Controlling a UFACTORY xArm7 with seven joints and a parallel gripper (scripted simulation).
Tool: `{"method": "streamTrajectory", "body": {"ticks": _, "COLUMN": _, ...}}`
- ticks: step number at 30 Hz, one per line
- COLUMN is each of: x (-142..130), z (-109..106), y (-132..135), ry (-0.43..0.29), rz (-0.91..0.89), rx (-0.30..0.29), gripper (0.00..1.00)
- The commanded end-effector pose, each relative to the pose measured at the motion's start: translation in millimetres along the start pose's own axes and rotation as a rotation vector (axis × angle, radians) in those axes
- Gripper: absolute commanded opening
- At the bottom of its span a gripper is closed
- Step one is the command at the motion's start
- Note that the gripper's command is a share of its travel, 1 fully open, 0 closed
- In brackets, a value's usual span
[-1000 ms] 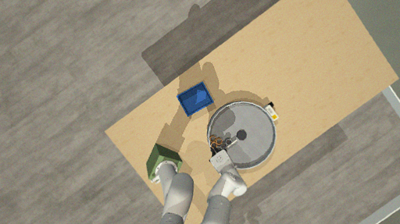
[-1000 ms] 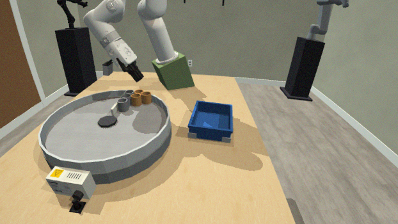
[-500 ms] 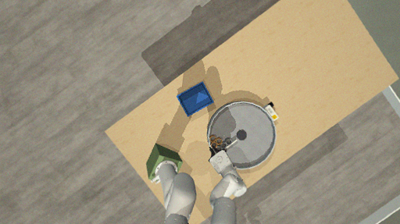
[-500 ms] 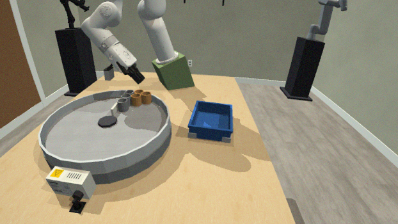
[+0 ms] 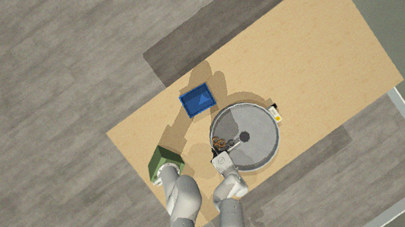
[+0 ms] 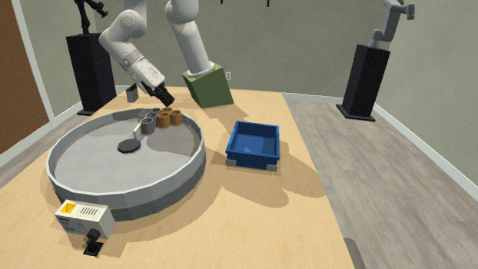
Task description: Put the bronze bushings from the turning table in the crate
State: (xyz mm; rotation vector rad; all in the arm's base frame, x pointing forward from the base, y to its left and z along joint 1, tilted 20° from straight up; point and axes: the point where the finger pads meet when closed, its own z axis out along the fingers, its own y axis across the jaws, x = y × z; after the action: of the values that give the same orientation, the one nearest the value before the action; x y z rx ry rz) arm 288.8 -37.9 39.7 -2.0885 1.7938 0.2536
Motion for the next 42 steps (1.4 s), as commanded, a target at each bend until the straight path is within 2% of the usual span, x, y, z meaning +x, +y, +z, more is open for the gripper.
{"method": "streamTrajectory", "body": {"ticks": 1, "x": 2.1, "z": 1.1, "y": -2.1, "ry": 0.003, "rz": -0.003, "rx": 0.003, "gripper": 0.10}}
{"method": "streamTrajectory", "body": {"ticks": 33, "x": 9.7, "z": 10.3, "y": -2.2, "ry": 0.003, "rz": -0.003, "rx": 0.003, "gripper": 0.10}}
{"method": "streamTrajectory", "body": {"ticks": 34, "x": 9.7, "z": 10.3, "y": -2.2, "ry": 0.003, "rz": -0.003, "rx": 0.003, "gripper": 0.00}}
{"method": "streamTrajectory", "body": {"ticks": 42, "x": 9.7, "z": 10.3, "y": -2.2, "ry": 0.003, "rz": -0.003, "rx": 0.003, "gripper": 0.00}}
